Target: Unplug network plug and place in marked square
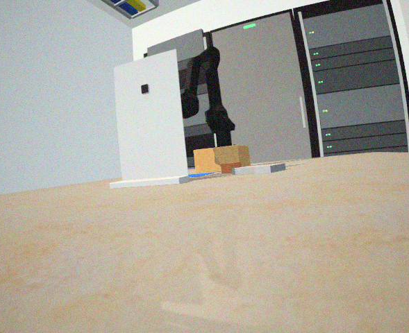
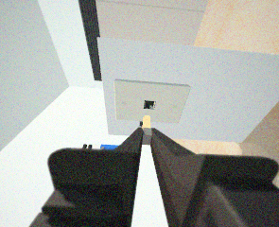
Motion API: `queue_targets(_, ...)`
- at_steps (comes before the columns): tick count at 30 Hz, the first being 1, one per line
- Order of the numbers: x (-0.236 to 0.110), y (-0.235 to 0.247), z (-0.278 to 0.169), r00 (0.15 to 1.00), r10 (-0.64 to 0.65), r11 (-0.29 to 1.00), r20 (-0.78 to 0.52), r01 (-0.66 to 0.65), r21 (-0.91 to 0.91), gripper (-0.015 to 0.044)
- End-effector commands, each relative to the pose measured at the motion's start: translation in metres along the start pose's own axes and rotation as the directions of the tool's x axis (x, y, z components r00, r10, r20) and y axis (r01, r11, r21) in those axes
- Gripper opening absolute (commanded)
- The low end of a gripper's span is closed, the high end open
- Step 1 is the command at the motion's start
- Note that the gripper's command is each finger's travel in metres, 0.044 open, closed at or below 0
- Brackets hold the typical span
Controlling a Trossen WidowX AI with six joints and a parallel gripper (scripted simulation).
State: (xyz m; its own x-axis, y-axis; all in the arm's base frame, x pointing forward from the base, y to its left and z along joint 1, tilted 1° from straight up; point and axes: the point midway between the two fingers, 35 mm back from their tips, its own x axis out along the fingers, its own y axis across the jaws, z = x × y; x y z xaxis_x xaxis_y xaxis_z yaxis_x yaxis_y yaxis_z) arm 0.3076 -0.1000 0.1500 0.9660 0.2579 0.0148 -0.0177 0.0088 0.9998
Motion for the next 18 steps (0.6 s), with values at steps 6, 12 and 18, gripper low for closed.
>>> queue_targets(6,-0.004,0.014,-0.002,1.0,-0.001,1.0,-0.003,0.001,0.003,0.0)
queue_targets(12,-0.007,0.024,-0.005,1.0,-0.002,1.0,-0.004,0.002,0.004,0.0)
queue_targets(18,-0.01,0.033,-0.008,1.0,-0.002,1.0,-0.004,0.002,0.005,0.0)
